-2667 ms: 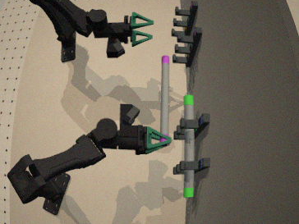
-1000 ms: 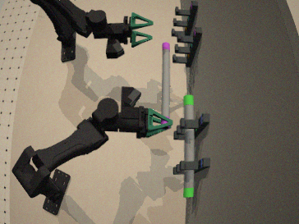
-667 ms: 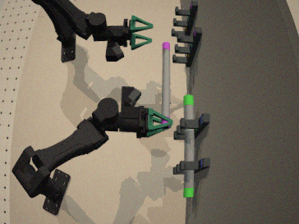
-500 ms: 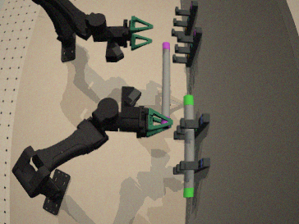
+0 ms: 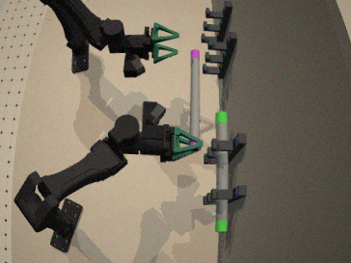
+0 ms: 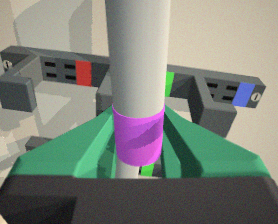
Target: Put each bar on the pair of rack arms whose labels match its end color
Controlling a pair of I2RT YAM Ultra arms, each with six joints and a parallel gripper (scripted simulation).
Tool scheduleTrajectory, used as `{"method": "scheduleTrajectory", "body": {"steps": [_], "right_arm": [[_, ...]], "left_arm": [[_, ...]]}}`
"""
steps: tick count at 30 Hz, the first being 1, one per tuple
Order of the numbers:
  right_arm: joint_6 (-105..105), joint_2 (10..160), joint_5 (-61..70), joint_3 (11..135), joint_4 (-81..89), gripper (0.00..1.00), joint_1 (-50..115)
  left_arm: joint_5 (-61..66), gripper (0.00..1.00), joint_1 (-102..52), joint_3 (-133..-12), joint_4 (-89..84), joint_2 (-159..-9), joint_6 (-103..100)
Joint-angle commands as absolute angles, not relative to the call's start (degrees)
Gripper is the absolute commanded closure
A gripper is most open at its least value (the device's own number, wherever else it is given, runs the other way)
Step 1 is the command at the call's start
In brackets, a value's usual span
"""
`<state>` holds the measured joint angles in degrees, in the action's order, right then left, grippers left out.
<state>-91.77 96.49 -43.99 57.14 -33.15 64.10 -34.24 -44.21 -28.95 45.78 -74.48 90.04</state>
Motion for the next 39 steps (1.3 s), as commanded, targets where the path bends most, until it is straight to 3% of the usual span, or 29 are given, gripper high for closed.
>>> {"method": "scheduleTrajectory", "body": {"steps": [1, 39], "right_arm": [[-90.23, 95.57, -44.17, 59.72, -36.07, 1.0, 64.0], [-90.24, 95.47, -44.17, 59.82, -35.89, 1.0, 64.0]], "left_arm": [[-35.32, 0.0, -45.12, -27.91, 47.3, -75.25, 89.99], [-40.84, 0.0, -50.64, -28.64, 52.35, -81.02, 89.99]]}}
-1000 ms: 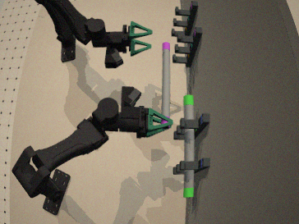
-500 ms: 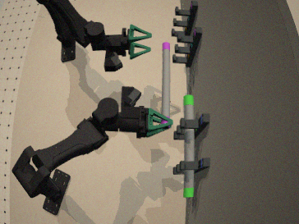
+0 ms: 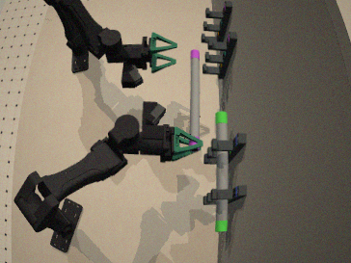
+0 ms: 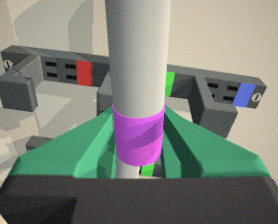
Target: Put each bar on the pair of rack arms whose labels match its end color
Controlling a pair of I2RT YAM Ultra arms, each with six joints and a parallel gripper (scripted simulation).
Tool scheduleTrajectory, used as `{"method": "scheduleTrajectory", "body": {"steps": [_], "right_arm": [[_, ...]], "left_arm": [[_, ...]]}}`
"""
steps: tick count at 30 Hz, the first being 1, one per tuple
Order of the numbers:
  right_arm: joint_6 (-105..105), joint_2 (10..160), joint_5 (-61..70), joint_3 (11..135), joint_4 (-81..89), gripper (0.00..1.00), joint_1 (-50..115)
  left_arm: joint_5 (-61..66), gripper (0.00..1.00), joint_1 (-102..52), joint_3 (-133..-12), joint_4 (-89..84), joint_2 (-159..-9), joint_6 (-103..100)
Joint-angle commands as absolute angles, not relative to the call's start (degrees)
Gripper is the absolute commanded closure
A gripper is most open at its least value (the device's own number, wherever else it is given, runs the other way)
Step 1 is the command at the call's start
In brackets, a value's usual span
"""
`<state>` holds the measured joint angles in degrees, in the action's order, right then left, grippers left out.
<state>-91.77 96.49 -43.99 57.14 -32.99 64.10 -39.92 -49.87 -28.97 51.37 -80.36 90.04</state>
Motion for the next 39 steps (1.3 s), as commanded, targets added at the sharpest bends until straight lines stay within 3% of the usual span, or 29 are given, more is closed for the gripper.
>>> {"method": "scheduleTrajectory", "body": {"steps": [1, 39], "right_arm": [[-90.24, 95.46, -44.17, 59.83, -35.88, 1.0, 64.0], [-90.28, 95.1, -43.98, 60.11, -35.28, 1.0, 63.8]], "left_arm": [[-40.99, 0.0, -50.79, -28.7, 52.43, -81.15, 89.99], [-44.58, 0.0, -54.38, -32.17, 51.05, -83.17, 90.04]]}}
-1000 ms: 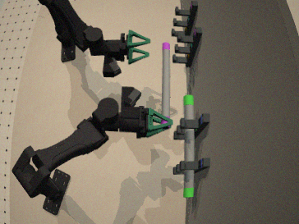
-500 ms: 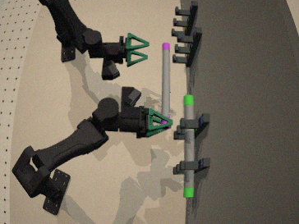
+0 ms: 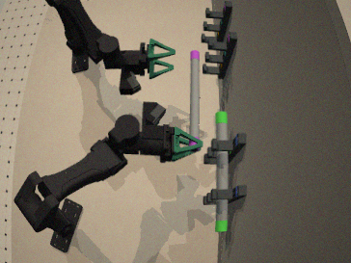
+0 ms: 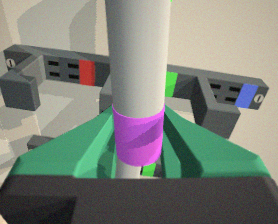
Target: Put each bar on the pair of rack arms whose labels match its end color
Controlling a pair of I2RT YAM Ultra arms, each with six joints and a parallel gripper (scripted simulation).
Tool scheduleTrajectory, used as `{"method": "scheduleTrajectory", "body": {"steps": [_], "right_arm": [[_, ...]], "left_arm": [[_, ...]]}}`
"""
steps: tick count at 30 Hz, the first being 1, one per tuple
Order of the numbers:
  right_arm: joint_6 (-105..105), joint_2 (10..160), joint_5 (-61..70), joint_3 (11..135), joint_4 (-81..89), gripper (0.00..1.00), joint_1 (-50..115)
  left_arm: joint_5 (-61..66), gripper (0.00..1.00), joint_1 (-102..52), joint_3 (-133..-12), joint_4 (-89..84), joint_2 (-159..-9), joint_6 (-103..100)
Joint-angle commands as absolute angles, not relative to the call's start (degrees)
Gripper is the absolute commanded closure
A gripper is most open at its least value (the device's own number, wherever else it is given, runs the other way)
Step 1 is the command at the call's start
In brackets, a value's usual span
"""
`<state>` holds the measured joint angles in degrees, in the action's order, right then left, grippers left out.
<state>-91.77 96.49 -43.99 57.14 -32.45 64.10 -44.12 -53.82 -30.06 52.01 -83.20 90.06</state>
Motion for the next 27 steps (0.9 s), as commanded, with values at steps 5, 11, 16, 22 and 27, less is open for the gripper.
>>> {"method": "scheduleTrajectory", "body": {"steps": [5, 11, 16, 22, 27], "right_arm": [[-90.28, 95.05, -43.93, 60.14, -35.2, 1.0, 63.75], [-90.3, 94.92, -43.83, 60.28, -34.95, 1.0, 63.65], [-90.31, 94.92, -43.75, 60.54, -34.69, 1.0, 63.56], [-90.32, 94.89, -43.68, 60.7, -34.51, 1.0, 63.49], [-90.32, 94.83, -43.6, 60.47, -34.66, 1.0, 63.4]], "left_arm": [[-44.65, 0.0, -54.45, -32.61, 50.58, -83.11, 90.05], [-44.71, 0.0, -54.51, -32.65, 50.58, -83.2, 90.02], [-44.77, 0.0, -54.56, -32.66, 50.64, -83.27, 90.02], [-44.81, 0.0, -54.6, -32.67, 50.68, -83.32, 90.02], [-44.82, 0.0, -54.61, -32.71, 50.66, -83.34, 90.02]]}}
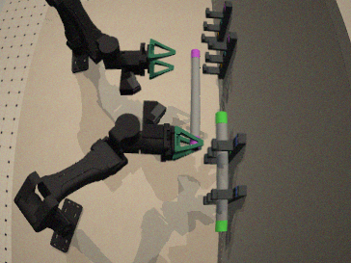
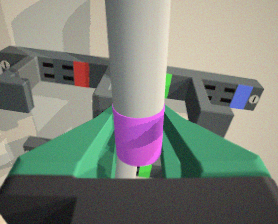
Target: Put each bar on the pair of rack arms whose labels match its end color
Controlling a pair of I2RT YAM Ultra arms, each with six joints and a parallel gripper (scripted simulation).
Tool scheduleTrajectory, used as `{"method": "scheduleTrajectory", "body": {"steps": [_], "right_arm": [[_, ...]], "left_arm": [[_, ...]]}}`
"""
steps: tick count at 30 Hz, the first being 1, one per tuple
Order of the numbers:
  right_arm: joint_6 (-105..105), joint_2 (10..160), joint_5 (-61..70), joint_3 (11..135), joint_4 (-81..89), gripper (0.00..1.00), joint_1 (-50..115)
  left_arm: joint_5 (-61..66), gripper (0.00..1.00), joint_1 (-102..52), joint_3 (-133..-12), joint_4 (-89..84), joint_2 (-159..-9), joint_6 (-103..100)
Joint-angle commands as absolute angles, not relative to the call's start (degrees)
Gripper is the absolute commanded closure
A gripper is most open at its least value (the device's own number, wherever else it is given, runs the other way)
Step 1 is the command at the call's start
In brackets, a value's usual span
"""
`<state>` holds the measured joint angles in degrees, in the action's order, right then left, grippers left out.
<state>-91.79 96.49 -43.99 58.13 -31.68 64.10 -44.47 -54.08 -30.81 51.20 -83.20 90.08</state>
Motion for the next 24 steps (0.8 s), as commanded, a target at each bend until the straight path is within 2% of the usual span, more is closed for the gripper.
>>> {"method": "scheduleTrajectory", "body": {"steps": [1, 24], "right_arm": [[-90.32, 94.82, -43.58, 60.42, -34.7, 1.0, 63.38], [-90.24, 94.64, -43.47, 59.57, -35.27, 1.0, 63.34]], "left_arm": [[-44.82, 0.0, -54.62, -32.72, 50.65, -83.34, 90.02], [-42.81, 0.0, -52.58, -34.97, 50.78, -85.72, 90.02]]}}
